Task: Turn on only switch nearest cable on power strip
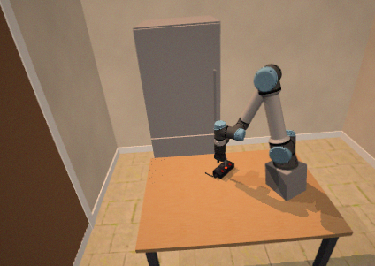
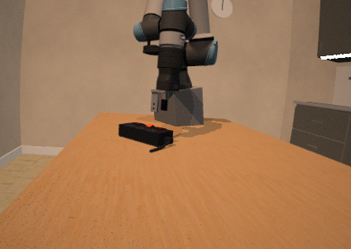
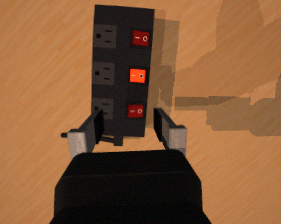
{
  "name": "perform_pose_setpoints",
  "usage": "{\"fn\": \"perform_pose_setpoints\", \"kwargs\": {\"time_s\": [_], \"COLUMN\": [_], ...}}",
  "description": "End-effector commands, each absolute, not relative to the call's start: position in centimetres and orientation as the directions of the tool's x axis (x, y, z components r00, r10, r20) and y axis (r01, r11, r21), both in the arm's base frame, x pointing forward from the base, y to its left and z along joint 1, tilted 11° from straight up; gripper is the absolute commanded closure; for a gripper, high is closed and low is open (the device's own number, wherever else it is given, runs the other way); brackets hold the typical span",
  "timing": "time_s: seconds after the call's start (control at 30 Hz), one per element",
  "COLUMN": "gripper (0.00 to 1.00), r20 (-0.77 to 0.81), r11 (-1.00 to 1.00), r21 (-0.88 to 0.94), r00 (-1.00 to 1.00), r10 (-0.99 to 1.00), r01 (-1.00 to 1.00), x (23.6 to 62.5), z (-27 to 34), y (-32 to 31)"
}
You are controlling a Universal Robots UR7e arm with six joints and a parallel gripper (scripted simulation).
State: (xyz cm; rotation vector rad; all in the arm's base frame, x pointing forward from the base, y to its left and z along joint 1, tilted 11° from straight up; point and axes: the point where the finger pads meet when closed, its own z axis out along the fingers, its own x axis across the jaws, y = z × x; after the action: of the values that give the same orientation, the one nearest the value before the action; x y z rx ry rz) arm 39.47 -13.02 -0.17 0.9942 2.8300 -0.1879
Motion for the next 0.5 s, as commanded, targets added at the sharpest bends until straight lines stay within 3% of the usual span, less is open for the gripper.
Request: {"fn": "perform_pose_setpoints", "kwargs": {"time_s": [0.0, 0.47], "gripper": [0.0, 0.0], "r20": [-0.175, -0.177], "r11": [0.739, 0.716], "r21": [-0.066, -0.06], "r00": [-0.736, -0.713], "r10": [0.653, 0.678], "r01": [0.671, 0.696], "x": [39.46, 39.44], "z": [-0.32, -0.44], "y": [-12.8, -12.64]}}
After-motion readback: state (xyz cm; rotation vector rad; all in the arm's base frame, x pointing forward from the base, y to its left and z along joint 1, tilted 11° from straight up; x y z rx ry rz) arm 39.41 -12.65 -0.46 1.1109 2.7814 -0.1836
